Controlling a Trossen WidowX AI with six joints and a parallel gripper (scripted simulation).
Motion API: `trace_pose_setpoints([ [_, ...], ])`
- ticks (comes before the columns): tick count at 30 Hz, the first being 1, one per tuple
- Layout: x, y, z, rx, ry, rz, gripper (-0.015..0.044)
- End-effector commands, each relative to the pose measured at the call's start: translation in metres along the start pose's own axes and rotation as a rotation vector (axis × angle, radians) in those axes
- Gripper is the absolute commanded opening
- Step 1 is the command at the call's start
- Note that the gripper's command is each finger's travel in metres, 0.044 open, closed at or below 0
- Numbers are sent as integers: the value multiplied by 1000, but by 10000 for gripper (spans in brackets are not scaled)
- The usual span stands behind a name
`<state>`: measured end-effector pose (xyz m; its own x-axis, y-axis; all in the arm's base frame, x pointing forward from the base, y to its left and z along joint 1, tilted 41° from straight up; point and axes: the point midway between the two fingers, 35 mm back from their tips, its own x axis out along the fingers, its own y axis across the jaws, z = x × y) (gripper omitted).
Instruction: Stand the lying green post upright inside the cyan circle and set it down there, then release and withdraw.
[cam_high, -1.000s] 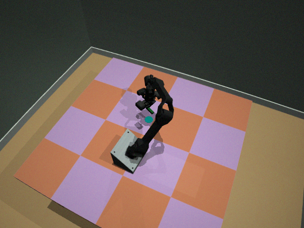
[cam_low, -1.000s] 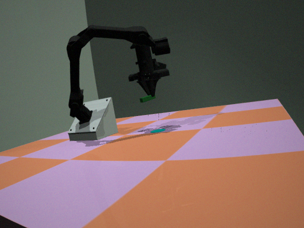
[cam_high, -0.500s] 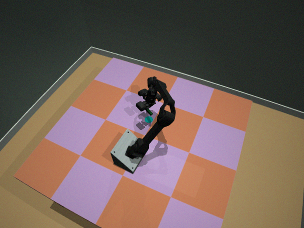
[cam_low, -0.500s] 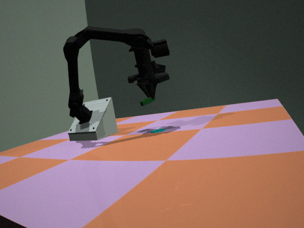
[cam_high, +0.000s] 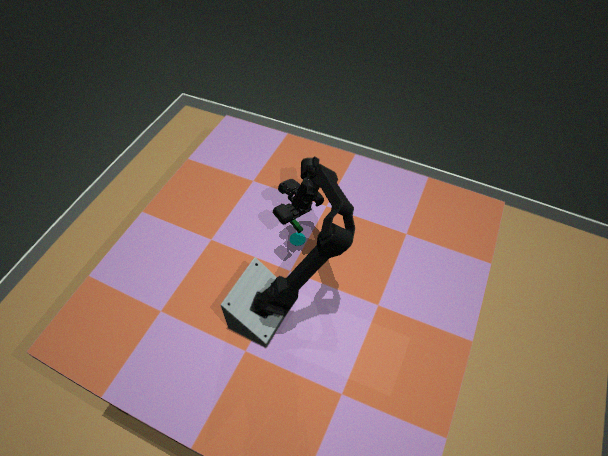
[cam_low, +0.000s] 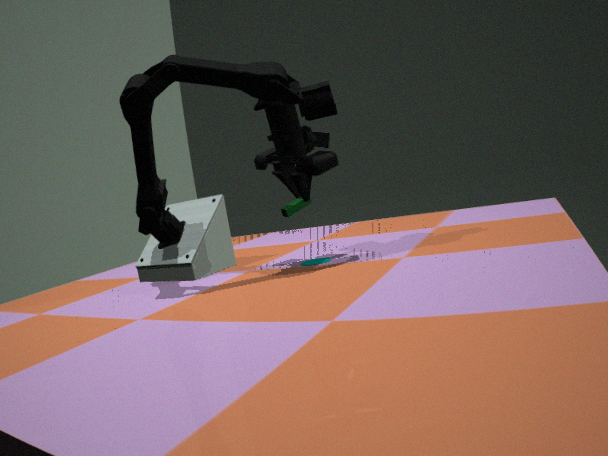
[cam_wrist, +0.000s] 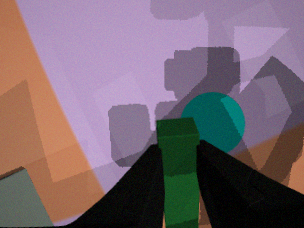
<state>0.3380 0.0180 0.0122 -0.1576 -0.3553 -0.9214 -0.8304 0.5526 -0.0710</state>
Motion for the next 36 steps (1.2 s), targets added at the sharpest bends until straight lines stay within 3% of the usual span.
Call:
trace_pose_setpoints([
  [1, 3, 2, -1, -3, -25, 17, 23],
  [36, 12, 3, -2, -8, -276, 106, 23],
])
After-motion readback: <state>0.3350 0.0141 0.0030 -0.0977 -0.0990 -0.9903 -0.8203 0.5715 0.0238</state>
